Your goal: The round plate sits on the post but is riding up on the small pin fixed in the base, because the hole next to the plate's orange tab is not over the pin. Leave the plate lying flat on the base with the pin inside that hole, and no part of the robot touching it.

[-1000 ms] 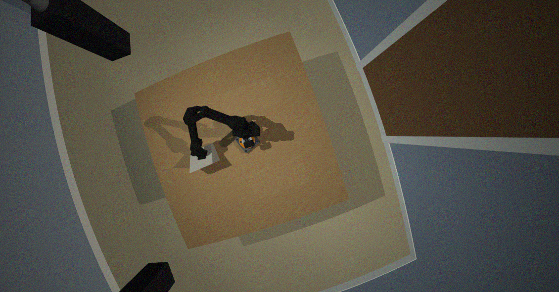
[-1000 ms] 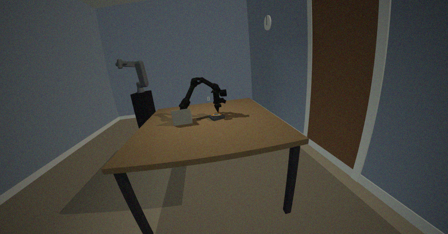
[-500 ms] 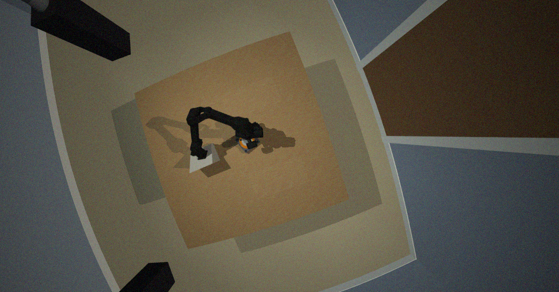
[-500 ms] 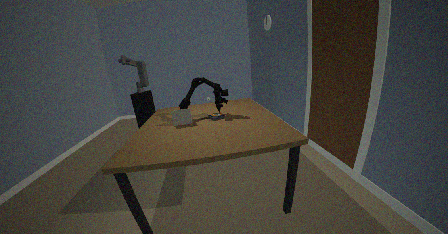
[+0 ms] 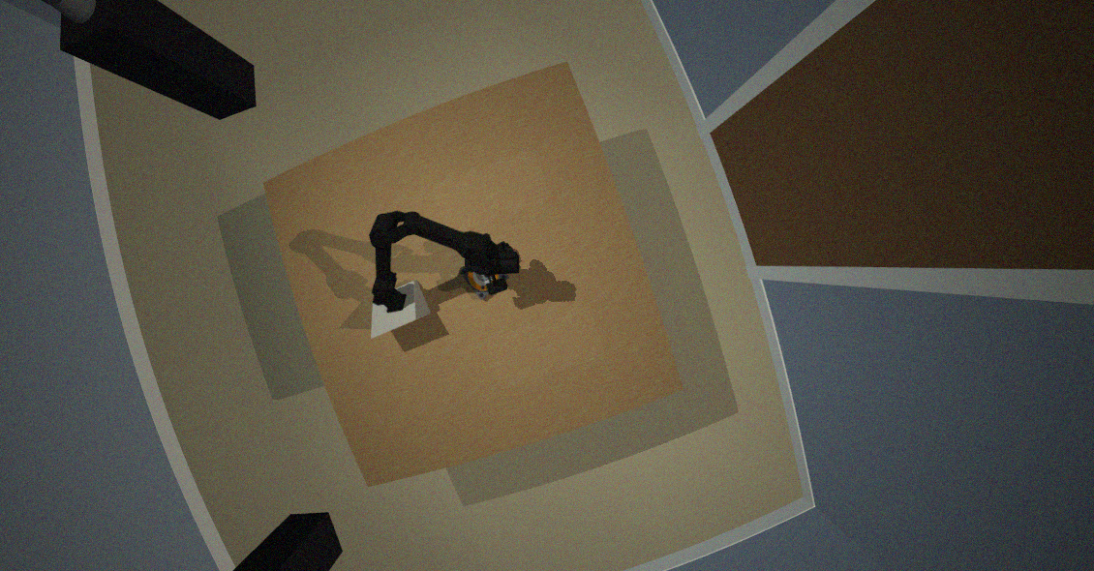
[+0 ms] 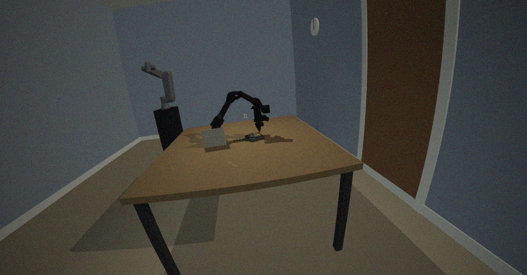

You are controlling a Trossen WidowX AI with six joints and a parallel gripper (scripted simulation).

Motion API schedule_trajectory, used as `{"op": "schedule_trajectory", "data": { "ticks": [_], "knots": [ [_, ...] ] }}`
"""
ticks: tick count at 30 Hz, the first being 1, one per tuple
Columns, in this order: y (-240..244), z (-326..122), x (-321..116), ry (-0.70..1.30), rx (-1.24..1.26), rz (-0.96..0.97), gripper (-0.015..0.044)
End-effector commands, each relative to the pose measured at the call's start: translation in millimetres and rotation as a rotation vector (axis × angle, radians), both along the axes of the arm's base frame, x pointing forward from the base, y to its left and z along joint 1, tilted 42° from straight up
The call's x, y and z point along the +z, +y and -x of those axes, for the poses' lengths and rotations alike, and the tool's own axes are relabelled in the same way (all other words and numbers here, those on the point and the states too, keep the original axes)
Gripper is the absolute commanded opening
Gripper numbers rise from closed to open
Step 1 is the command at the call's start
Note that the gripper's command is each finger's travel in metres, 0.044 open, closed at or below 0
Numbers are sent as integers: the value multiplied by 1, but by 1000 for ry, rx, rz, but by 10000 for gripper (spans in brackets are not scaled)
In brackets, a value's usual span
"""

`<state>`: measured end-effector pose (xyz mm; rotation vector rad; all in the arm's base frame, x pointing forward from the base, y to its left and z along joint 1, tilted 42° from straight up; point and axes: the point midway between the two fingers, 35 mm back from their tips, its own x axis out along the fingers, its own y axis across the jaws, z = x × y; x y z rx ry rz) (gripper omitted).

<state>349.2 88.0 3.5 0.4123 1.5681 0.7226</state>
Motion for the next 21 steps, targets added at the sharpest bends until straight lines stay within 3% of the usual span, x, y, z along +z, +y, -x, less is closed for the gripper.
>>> {"op": "schedule_trajectory", "data": {
  "ticks": [1, 21],
  "knots": [
    [-3, -1, -6, 9, 4, 6, 0],
    [-16, -6, -16, 8, 4, 7, 0]
  ]
}}
